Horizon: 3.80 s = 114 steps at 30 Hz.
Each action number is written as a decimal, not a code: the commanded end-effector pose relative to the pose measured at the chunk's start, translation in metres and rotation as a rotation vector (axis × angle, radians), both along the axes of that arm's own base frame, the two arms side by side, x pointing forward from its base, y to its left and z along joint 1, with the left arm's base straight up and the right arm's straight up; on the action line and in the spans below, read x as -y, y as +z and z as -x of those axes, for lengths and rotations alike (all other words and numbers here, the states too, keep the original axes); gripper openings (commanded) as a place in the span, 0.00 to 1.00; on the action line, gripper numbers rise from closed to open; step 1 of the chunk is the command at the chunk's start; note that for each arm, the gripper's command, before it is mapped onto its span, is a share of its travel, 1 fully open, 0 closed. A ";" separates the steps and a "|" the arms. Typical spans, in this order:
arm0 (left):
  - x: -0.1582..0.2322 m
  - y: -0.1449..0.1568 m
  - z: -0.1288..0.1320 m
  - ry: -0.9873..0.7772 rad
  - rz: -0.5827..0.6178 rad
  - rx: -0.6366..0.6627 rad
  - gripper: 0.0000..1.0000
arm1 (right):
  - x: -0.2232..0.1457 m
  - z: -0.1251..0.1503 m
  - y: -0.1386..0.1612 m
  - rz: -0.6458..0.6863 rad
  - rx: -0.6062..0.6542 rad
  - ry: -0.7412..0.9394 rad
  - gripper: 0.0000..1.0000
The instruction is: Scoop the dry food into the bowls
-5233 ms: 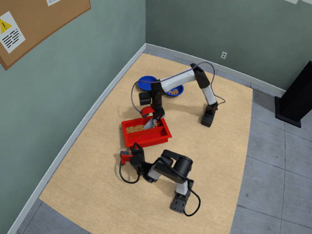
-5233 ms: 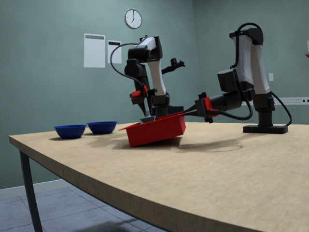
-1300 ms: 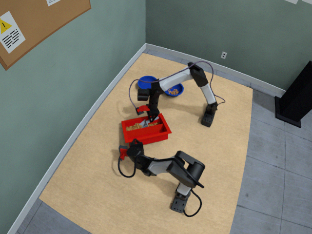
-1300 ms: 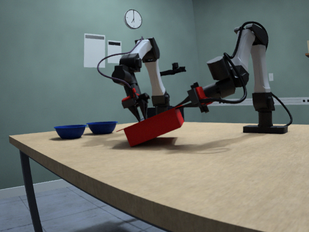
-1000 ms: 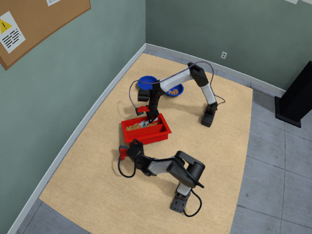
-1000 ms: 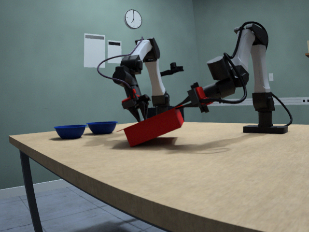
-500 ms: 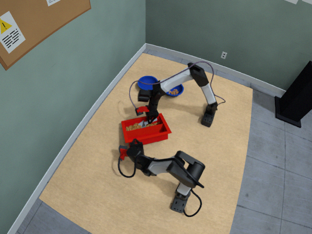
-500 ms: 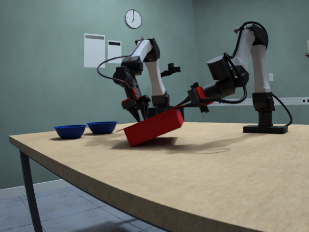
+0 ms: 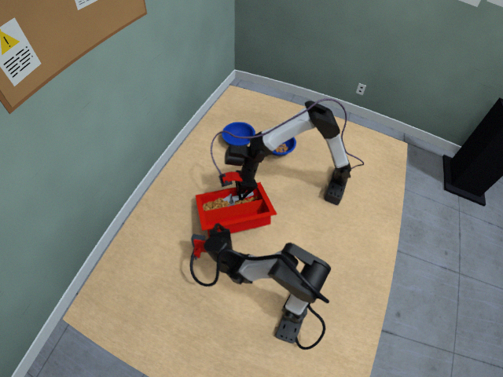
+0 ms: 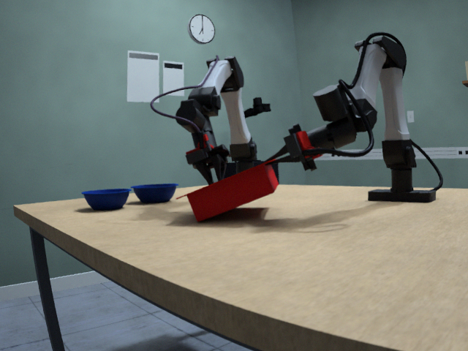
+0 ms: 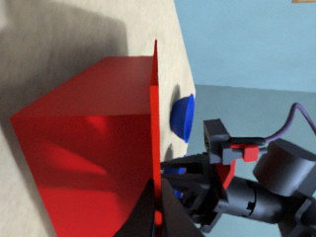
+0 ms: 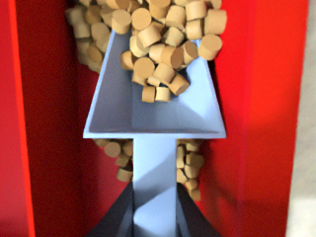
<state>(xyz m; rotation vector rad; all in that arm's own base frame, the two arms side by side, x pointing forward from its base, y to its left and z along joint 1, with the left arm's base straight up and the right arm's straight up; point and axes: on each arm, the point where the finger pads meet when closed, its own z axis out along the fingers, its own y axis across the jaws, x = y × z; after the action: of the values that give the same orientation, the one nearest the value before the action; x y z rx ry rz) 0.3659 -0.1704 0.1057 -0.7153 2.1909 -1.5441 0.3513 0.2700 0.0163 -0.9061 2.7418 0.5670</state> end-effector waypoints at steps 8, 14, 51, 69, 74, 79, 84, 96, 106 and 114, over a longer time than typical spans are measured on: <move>0.007 0.040 -0.011 -0.033 0.010 0.148 0.00 | -0.011 -0.016 0.035 -0.061 0.242 -0.044 0.00; 0.007 0.040 -0.012 -0.033 0.010 0.148 0.00 | -0.011 -0.006 0.034 -0.065 0.273 -0.039 0.00; 0.007 0.040 -0.012 -0.033 0.011 0.145 0.00 | -0.009 -0.004 0.048 -0.129 0.656 -0.104 0.00; 0.007 0.040 -0.012 -0.033 0.011 0.145 0.00 | -0.011 0.010 0.075 -0.126 0.619 -0.100 0.00; 0.007 0.040 -0.012 -0.033 0.011 0.145 0.00 | -0.010 0.008 0.092 -0.144 0.632 -0.111 0.00; 0.007 0.040 -0.012 -0.033 0.011 0.145 0.00 | -0.015 0.003 0.098 -0.162 0.668 -0.119 0.00; 0.007 0.040 -0.012 -0.033 0.011 0.145 0.00 | -0.015 0.002 0.102 -0.166 0.676 -0.119 0.00; 0.007 0.040 -0.012 -0.033 0.011 0.145 0.00 | 0.032 -0.022 0.076 -0.018 0.587 -0.300 0.00; 0.007 0.040 -0.012 -0.033 0.011 0.145 0.00 | 0.072 -0.041 0.072 0.071 0.560 -0.444 0.00; 0.007 0.040 -0.012 -0.033 0.011 0.145 0.00 | 0.120 -0.053 0.064 0.176 0.522 -0.600 0.00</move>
<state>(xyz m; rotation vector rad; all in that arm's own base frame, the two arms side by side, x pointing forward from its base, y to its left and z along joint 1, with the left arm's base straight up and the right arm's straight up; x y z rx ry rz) 0.3662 -0.1709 0.1066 -0.7047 2.1906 -1.5446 0.3886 0.1673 0.0623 -0.2918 2.4293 0.0233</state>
